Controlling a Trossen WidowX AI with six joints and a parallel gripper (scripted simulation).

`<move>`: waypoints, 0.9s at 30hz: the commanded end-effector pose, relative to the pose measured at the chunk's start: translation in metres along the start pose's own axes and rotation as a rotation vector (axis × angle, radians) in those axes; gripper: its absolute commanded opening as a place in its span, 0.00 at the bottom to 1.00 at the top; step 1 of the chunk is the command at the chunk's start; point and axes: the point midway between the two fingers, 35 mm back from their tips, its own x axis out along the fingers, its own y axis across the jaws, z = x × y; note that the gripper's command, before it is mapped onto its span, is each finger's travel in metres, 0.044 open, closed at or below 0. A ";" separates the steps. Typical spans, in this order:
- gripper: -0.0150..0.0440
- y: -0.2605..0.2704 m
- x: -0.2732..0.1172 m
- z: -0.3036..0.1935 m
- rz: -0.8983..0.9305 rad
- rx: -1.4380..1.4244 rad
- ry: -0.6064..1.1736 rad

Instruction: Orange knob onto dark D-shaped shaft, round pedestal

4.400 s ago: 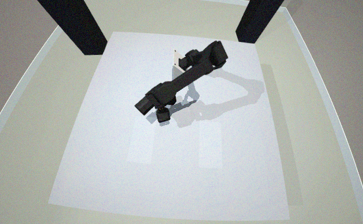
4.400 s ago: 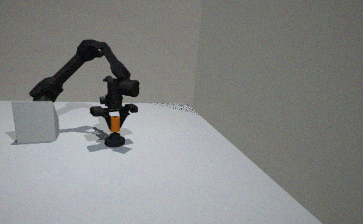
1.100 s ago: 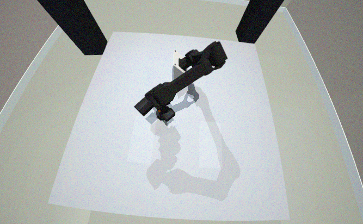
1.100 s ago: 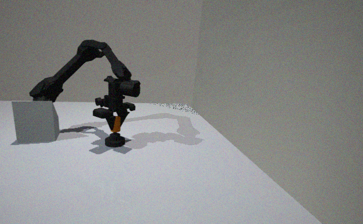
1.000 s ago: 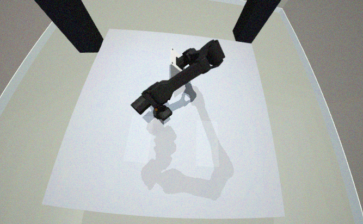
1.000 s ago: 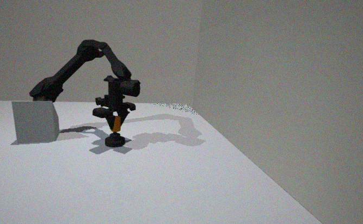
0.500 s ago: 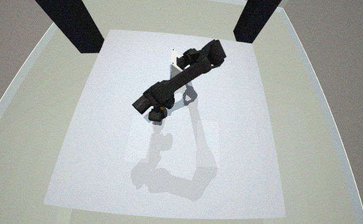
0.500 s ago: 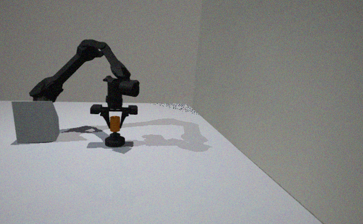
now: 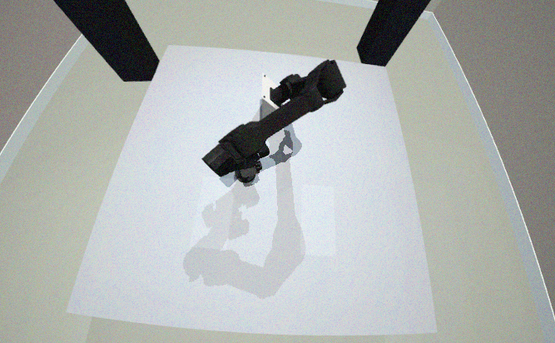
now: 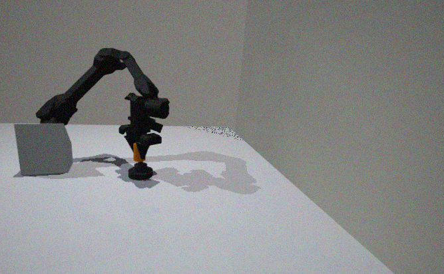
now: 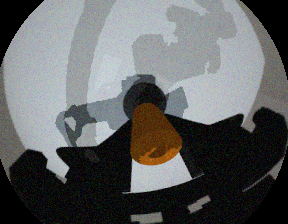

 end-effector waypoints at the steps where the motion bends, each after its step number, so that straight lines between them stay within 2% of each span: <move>1: 0.25 0.000 -0.003 -0.001 -0.002 0.323 0.002; 7: 0.25 -0.001 -0.005 -0.001 -0.002 0.693 0.001; 27: 0.25 -0.006 -0.004 0.007 -0.002 0.704 0.001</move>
